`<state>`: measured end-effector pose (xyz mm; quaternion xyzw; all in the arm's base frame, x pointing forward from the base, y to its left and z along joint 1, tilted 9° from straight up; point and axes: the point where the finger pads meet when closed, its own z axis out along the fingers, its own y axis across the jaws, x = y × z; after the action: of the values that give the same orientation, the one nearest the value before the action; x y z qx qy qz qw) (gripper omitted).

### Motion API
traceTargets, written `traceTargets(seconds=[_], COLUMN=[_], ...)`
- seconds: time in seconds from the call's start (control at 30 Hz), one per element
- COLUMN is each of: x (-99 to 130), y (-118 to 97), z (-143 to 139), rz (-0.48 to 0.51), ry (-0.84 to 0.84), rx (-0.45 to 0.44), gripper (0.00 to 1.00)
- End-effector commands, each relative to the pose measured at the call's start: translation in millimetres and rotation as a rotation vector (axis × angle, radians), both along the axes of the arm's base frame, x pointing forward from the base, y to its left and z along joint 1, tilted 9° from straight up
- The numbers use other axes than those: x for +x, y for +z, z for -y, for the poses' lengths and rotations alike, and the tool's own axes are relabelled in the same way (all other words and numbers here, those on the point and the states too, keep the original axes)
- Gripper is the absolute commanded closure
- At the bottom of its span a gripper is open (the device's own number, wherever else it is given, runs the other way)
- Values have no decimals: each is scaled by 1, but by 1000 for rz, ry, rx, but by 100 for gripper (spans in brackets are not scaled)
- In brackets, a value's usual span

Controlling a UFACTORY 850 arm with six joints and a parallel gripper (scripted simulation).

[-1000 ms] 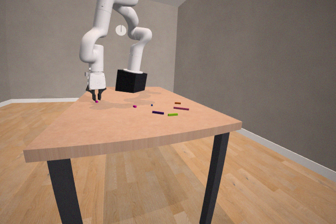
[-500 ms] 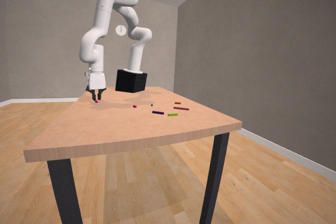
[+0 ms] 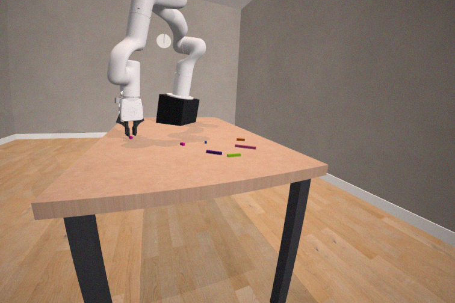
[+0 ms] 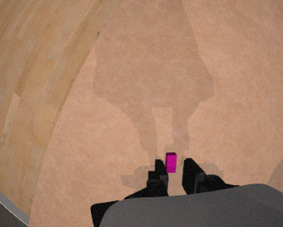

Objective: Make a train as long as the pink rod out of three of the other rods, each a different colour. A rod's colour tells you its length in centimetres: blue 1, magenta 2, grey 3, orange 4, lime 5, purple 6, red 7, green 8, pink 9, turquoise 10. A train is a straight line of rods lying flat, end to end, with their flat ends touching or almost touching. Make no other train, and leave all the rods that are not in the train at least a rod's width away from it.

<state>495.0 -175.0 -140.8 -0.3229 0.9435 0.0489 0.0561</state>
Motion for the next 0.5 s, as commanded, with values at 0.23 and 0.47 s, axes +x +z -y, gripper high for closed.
traceTargets(seconds=[0.23,0.47], x=[1,2], y=[-4,-9], z=[0,-1], rz=[2,2], ry=[0,0], rx=[-1,-1], gripper=[76,76])
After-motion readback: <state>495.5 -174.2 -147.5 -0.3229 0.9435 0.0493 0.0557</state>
